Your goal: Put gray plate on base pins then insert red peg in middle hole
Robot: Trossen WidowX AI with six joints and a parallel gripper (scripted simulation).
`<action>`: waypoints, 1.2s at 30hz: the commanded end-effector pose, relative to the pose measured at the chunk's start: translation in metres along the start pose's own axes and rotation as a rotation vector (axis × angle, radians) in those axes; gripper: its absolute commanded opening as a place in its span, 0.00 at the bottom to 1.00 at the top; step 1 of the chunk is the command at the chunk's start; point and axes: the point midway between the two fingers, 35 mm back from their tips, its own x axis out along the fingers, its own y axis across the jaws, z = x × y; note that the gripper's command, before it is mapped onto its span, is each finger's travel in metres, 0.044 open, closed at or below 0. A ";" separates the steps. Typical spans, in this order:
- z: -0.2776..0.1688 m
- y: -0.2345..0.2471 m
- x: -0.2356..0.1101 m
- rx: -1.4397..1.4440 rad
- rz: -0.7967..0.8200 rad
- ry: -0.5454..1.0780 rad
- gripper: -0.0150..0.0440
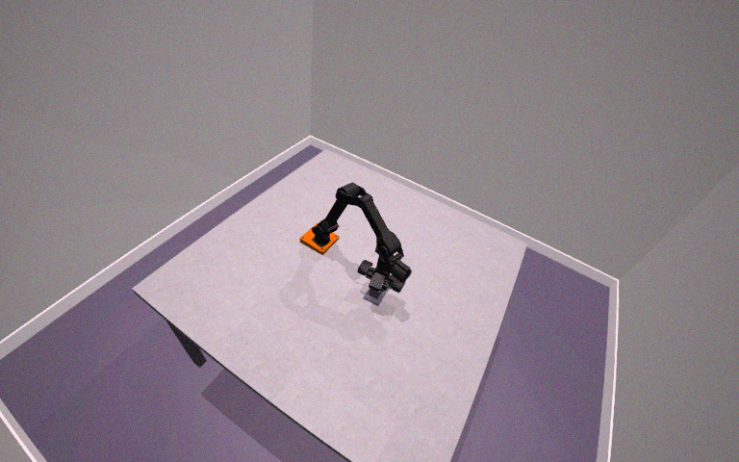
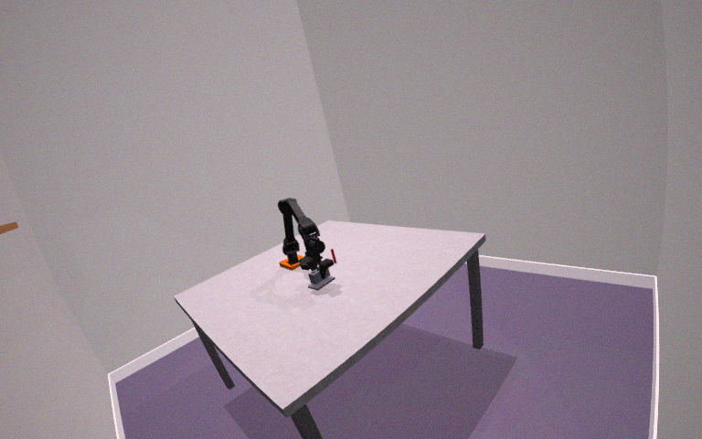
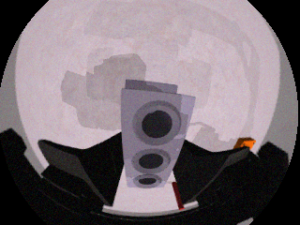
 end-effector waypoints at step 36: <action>0.002 0.006 -0.045 0.001 0.001 0.001 1.00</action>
